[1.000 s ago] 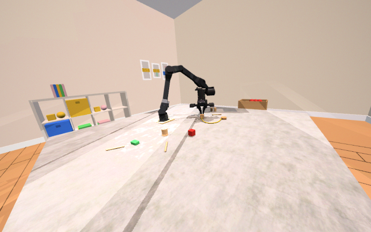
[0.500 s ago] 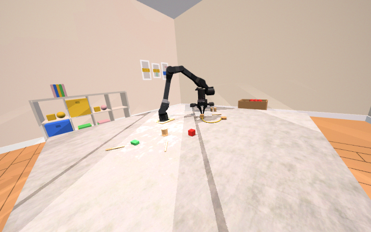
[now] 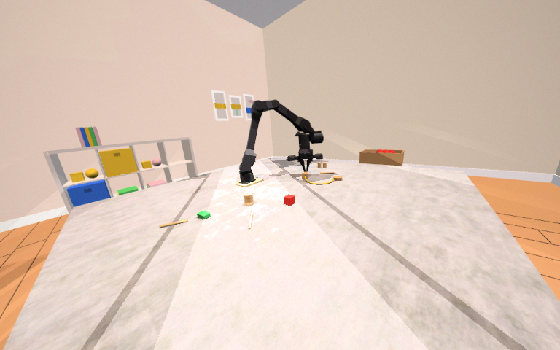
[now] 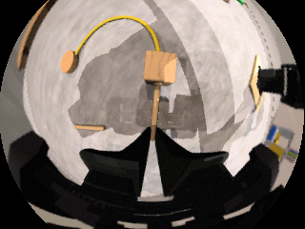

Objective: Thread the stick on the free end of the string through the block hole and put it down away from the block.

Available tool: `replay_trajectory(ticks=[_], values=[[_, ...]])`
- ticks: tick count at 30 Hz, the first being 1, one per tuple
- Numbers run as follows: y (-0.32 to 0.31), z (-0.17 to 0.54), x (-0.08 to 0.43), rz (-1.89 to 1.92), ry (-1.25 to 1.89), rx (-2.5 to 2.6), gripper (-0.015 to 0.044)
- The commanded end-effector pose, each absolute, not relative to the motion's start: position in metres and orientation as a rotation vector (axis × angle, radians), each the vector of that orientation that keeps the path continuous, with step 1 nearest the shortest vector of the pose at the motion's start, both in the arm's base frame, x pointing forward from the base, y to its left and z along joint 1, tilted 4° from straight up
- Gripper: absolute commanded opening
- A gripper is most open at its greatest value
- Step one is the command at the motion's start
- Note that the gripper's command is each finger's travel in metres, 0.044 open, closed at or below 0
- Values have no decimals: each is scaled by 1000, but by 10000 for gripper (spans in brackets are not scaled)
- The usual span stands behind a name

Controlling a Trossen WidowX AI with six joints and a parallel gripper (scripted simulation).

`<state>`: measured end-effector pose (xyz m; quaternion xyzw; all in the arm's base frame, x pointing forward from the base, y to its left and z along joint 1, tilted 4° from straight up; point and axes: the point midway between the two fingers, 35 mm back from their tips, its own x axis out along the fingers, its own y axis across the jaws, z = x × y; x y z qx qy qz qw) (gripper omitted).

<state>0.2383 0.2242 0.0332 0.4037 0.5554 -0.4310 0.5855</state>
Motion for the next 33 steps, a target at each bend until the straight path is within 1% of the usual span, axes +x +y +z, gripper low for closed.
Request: replay_trajectory(ticks=[1,33], values=[[230,33,238,-1006,1296,942,0],[267,37,225,-981,1294,943,0]])
